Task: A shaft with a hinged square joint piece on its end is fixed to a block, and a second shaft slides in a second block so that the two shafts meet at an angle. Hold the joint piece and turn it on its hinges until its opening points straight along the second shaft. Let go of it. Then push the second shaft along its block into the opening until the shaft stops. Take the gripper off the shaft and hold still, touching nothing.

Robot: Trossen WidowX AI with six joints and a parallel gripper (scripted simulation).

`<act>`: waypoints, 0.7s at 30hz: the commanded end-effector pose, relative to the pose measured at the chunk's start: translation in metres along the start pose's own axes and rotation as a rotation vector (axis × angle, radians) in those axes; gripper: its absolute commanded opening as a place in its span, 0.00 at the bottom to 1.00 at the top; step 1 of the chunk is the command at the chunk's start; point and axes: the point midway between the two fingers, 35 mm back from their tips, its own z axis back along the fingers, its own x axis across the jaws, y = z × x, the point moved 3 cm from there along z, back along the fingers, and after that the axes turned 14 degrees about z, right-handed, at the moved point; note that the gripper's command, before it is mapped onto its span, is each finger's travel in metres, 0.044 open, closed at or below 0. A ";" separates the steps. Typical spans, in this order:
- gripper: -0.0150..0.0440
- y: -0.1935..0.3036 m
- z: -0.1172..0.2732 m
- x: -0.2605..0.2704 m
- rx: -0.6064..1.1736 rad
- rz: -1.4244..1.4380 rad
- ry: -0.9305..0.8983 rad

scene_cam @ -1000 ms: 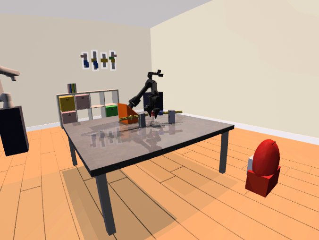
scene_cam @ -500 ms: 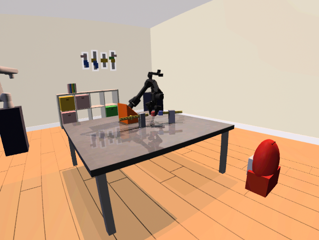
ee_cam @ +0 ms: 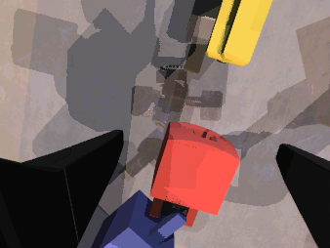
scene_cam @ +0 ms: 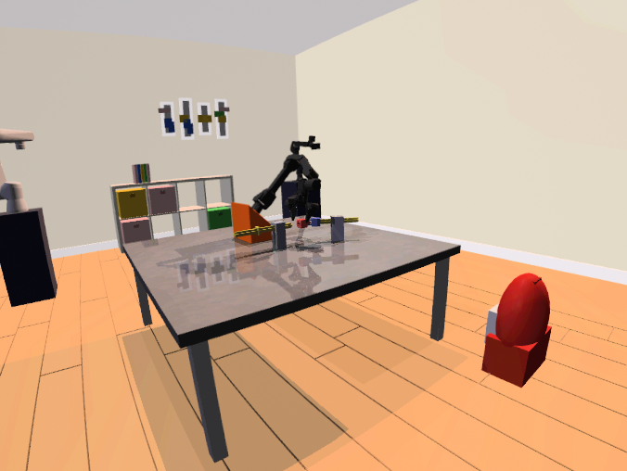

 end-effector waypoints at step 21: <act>1.00 -0.020 0.067 -0.008 0.083 0.825 -0.069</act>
